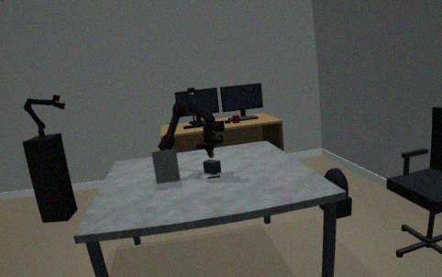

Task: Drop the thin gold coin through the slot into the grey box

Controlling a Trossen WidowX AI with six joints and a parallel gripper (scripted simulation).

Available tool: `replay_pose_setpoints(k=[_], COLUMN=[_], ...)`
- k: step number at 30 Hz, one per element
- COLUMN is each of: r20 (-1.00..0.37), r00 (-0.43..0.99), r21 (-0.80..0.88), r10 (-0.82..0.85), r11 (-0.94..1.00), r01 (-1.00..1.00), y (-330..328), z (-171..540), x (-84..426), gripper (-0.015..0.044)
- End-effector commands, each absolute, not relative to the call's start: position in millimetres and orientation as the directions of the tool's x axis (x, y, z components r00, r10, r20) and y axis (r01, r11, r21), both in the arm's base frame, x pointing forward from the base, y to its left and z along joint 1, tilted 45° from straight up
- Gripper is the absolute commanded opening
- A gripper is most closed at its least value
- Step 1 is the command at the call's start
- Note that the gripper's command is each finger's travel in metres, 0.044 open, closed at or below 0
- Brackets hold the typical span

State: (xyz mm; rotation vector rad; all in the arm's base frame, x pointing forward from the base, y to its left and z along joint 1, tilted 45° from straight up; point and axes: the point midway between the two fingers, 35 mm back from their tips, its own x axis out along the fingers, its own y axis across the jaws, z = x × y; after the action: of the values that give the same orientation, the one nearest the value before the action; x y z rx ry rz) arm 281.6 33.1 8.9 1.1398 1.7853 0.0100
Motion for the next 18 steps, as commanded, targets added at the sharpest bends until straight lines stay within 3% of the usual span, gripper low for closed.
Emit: replay_pose_setpoints(k=[1, 18], r20=[-0.715, -0.715], r00=[-0.081, -0.081], r21=[0.465, 0.463], r10=[0.694, 0.694], r11=[0.559, 0.558], r01=[0.686, 0.689], y=[34.5, 41.9], z=[7.2, 1.5], x=[281.2, 280.0], gripper=[0.0000, 0.0000])
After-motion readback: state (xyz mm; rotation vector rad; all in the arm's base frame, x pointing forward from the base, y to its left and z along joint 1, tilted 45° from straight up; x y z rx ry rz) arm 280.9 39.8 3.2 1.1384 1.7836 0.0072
